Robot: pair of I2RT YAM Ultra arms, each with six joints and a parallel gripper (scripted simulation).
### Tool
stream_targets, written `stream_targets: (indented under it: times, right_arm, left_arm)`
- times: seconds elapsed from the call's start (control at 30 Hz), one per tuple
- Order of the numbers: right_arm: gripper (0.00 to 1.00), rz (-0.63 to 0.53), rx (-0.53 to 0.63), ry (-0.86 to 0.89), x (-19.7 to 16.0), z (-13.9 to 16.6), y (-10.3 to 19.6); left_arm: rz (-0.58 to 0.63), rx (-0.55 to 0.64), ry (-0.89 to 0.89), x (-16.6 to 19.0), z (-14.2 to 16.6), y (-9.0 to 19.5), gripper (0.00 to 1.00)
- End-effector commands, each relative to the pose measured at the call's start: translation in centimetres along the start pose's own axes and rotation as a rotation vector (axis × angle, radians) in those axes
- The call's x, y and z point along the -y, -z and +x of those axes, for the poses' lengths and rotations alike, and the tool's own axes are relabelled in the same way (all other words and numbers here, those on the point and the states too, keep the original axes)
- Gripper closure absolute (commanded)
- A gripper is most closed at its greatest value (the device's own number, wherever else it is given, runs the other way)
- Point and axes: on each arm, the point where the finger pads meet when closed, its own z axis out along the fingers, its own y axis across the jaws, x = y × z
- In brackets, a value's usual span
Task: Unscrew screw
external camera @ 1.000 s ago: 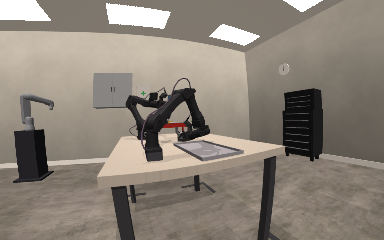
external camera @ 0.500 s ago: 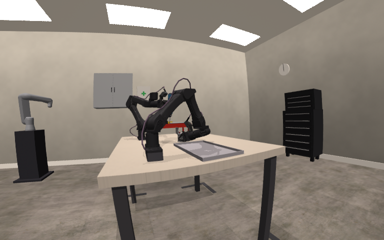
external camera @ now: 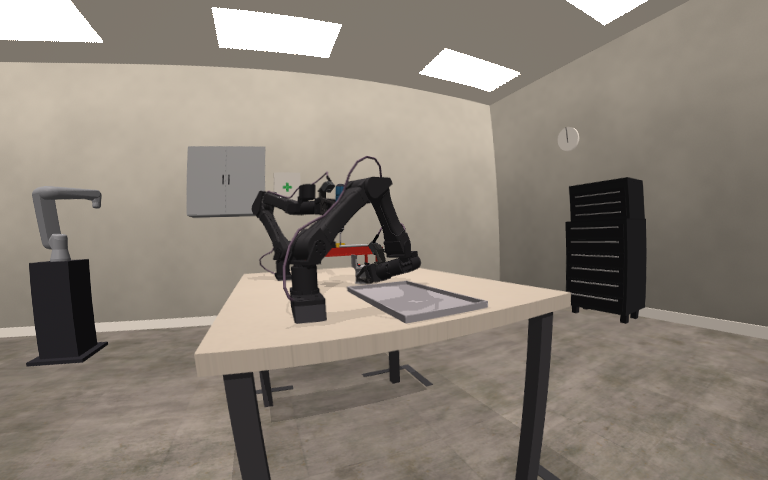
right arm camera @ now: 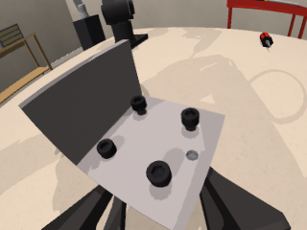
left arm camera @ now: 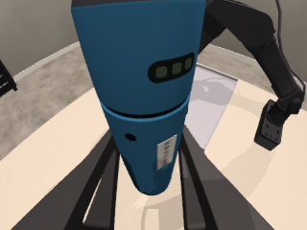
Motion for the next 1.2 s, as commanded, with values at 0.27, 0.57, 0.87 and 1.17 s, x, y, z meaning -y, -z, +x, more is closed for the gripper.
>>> stream_targets:
  times: [0.27, 0.57, 0.87, 1.17]
  right_arm:
    - [0.41, -0.008, 0.031, 0.026, 0.5, -1.2, -0.2]
    - [0.41, -0.008, 0.031, 0.026, 0.5, -1.2, -0.2]
    - [0.41, -0.008, 0.031, 0.026, 0.5, -1.2, -0.2]
    - [0.41, -0.008, 0.031, 0.026, 0.5, -1.2, -0.2]
  left_arm:
    - [0.0, 0.162, 0.003, -0.1, -5.1, 0.0, 0.58]
    - [0.001, 0.176, 0.009, -0.1, -5.5, 0.1, 0.58]
    - [0.001, 0.182, 0.011, -0.1, -5.7, 0.2, 0.58]
    - [0.001, 0.193, 0.012, -0.1, -6.0, 0.4, 0.58]
